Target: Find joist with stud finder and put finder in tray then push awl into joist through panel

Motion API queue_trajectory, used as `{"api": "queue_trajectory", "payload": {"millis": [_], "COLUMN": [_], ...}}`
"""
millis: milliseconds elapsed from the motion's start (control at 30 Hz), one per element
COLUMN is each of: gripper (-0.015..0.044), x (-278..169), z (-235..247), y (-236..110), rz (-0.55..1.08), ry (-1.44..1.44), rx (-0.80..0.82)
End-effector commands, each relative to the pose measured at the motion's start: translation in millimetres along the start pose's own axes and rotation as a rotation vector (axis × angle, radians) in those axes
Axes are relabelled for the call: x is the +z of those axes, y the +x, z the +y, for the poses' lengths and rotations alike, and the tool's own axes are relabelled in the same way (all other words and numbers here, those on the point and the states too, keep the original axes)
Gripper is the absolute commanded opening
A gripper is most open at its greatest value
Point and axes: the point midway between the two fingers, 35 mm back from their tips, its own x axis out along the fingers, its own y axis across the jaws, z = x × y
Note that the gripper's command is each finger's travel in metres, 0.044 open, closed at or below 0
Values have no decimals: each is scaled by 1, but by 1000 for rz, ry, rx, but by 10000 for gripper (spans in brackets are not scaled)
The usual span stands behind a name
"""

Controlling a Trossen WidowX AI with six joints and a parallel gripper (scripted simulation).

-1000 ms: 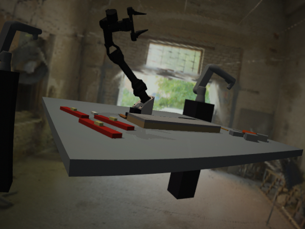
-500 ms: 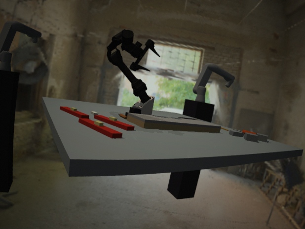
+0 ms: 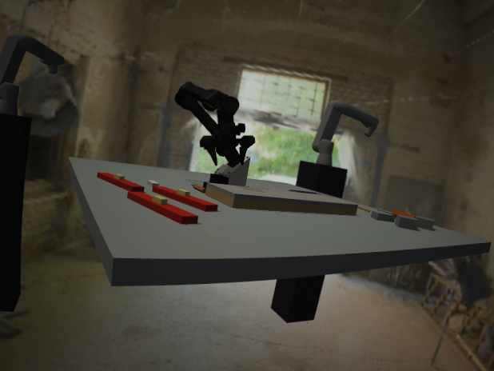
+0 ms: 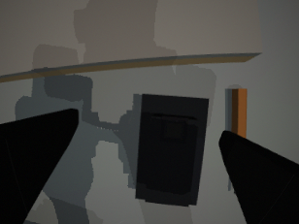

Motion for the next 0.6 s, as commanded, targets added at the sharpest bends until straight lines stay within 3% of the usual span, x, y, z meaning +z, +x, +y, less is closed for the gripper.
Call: {"api": "queue_trajectory", "payload": {"millis": [0, 567], "gripper": [440, 440], "x": [-29, -31], "z": [-8, -16], "y": [15, 13], "rz": [46, 46], "ry": [-126, -126], "rx": [-141, -142]}}
